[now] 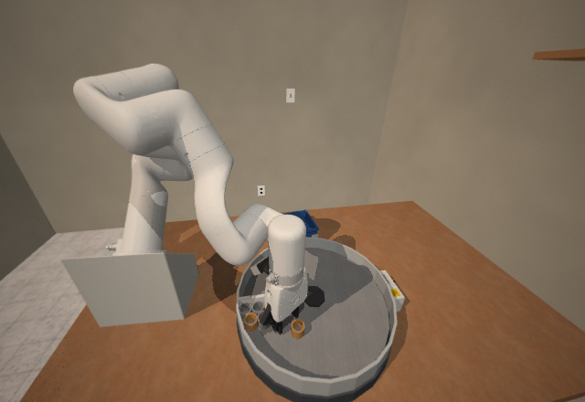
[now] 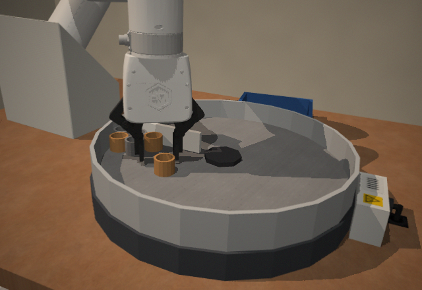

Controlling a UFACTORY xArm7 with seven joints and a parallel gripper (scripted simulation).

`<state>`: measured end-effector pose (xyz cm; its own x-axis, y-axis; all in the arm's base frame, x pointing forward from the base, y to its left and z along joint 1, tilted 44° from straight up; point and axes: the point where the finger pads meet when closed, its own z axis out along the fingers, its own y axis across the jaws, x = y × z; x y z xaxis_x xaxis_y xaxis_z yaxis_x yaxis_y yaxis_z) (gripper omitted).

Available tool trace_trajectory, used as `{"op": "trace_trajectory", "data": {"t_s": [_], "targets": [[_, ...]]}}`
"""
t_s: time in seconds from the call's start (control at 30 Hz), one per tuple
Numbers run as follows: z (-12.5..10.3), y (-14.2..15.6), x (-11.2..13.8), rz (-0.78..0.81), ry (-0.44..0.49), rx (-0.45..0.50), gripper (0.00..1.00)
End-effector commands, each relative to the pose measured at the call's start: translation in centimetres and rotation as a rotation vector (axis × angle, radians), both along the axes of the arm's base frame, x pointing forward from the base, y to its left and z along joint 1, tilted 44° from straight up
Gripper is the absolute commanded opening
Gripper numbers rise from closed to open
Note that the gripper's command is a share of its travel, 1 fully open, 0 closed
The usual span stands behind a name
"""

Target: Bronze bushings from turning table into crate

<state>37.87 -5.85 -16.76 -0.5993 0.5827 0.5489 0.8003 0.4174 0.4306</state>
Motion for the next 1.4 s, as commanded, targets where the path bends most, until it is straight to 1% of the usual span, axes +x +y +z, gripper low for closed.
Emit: {"op": "trace_trajectory", "data": {"t_s": [0.0, 1.03, 1.07, 1.37], "targets": [[0.04, -0.21, 0.11, -0.002, -0.002, -0.003, 0.54], [0.04, -0.21, 0.11, -0.002, -0.002, -0.003, 0.54], [0.04, -0.21, 0.11, -0.002, -0.002, -0.003, 0.0], [0.04, -0.21, 0.11, -0.002, -0.002, -0.003, 0.0]]}}
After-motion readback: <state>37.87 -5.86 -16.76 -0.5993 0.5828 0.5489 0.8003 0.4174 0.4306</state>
